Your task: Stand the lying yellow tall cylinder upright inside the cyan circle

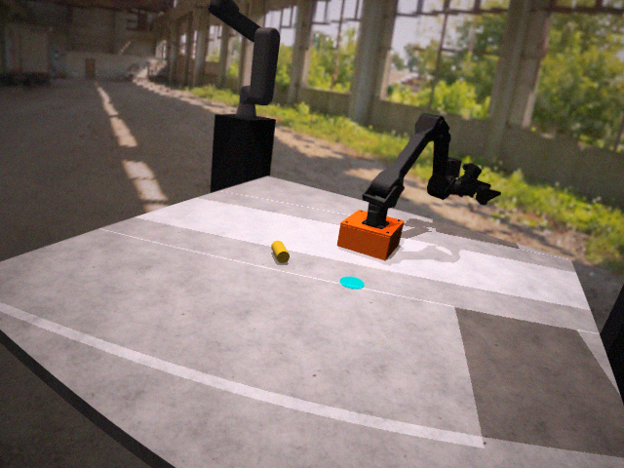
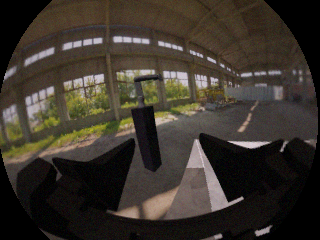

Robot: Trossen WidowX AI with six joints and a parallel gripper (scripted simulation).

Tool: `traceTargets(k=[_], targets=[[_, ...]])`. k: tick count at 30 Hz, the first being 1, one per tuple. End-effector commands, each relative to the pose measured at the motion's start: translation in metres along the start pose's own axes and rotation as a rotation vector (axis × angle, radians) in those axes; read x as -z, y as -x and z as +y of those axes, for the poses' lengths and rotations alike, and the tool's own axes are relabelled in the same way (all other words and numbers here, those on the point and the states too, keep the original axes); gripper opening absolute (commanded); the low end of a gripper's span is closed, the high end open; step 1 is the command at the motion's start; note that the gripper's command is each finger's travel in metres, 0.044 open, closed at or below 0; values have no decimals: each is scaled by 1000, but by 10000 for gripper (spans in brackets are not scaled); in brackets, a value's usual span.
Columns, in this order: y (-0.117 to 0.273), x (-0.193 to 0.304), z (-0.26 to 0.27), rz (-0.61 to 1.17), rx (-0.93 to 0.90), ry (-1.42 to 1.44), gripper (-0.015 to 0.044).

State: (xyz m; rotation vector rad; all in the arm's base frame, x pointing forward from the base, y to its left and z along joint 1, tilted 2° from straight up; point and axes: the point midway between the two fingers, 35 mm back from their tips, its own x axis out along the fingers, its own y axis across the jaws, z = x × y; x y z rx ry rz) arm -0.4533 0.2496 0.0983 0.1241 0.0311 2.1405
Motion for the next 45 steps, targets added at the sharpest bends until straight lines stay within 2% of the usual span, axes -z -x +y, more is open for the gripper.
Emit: traceTargets(k=[1,4,14,27,36,45], targets=[[0,0,-1,1,2,1,374],[-6,1,-11,12,25,20,309],[-36,4,-81,88,167,132,309],[-67,2,-206,220,362,294,309],[-67,-1,-297,333,490,381,309],[-49,-5,-385,462,608,446,309]])
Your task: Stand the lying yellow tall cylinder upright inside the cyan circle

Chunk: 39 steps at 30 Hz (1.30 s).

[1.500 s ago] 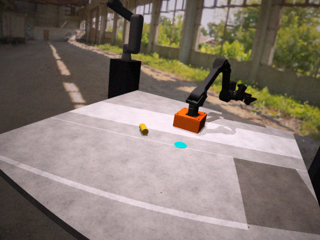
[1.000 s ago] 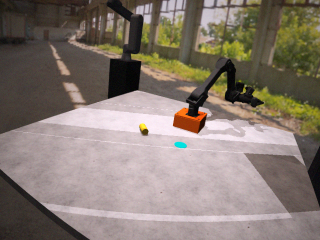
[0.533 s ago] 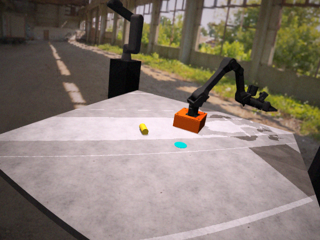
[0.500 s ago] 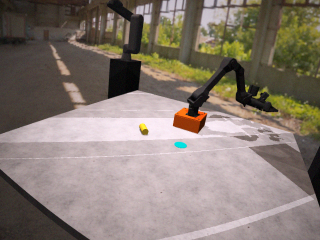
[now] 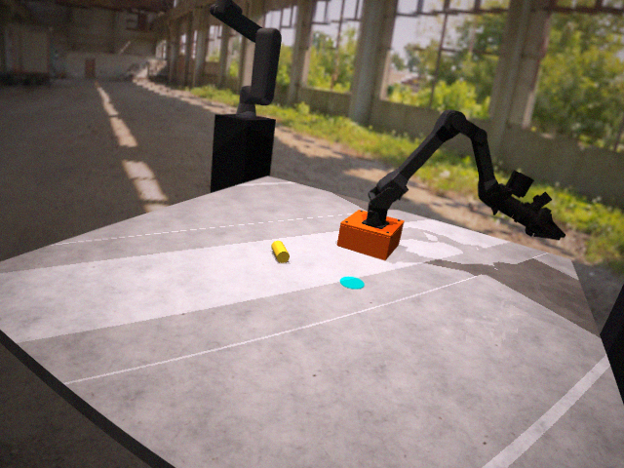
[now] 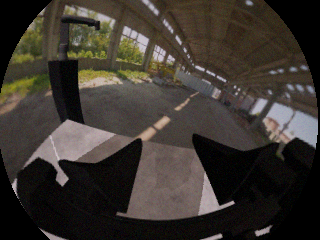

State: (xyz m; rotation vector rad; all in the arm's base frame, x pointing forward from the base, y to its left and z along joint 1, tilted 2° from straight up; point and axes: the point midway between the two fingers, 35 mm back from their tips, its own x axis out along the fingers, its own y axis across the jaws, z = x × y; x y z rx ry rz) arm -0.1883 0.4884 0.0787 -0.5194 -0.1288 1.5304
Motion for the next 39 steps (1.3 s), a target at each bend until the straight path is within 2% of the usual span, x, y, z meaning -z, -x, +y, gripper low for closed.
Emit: traceTargets(k=[1,11,20,29,39], targets=[[-16,13,-38,61,45,37,309],[-37,52,-128,223,142,101,309],[-37,92,-208,377,212,139,309],[-20,134,-285,536,264,155,309],[17,181,-360,713,302,147,309]])
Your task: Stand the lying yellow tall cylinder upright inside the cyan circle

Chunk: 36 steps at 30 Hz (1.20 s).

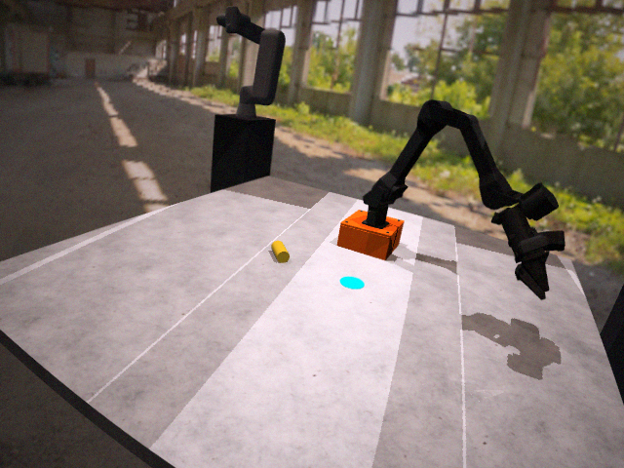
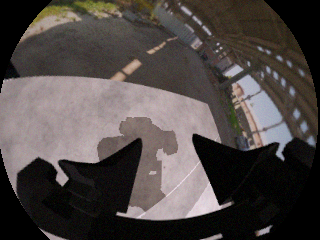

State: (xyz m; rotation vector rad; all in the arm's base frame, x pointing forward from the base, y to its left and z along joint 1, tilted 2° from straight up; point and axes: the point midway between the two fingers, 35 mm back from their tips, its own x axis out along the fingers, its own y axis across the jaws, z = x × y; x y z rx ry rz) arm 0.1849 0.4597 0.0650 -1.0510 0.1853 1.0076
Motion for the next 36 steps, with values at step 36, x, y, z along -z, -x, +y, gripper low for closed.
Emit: traceTargets(k=[36], targets=[[56,284,-189,621,-90,-144,309]])
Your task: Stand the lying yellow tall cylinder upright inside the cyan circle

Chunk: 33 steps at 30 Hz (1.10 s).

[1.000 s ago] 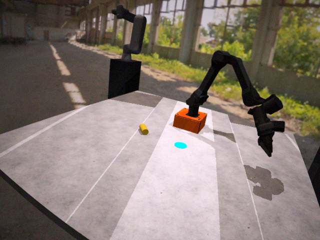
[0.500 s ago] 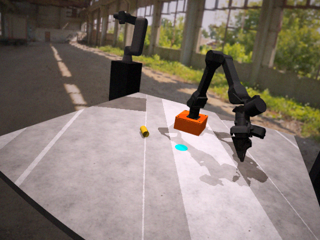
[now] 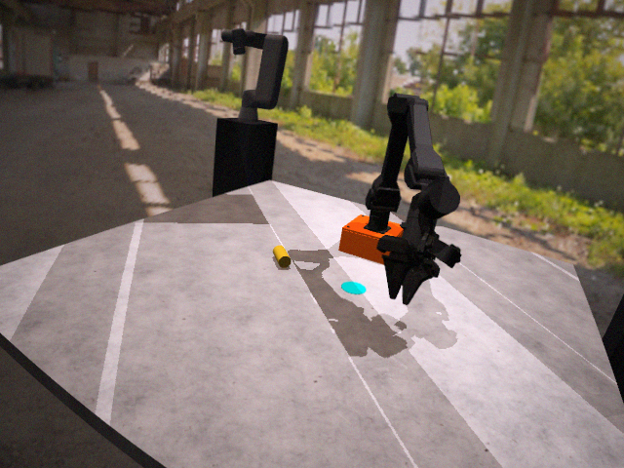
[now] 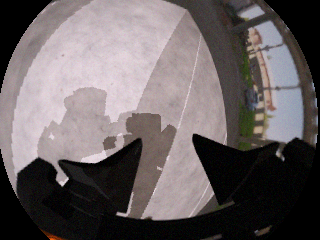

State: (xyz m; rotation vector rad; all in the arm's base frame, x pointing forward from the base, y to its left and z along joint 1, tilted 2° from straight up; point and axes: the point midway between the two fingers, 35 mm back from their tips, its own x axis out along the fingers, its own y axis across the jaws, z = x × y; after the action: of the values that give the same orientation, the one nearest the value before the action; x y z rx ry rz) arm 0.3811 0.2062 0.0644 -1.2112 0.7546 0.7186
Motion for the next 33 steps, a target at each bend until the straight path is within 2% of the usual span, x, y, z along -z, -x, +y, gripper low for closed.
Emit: traceTargets(k=[1,17,33], targets=[[1,33,-15,50,-29,-25,309],[21,158,-41,223,-160,-154,309],[66,266,-30,327,-309,-322,309]])
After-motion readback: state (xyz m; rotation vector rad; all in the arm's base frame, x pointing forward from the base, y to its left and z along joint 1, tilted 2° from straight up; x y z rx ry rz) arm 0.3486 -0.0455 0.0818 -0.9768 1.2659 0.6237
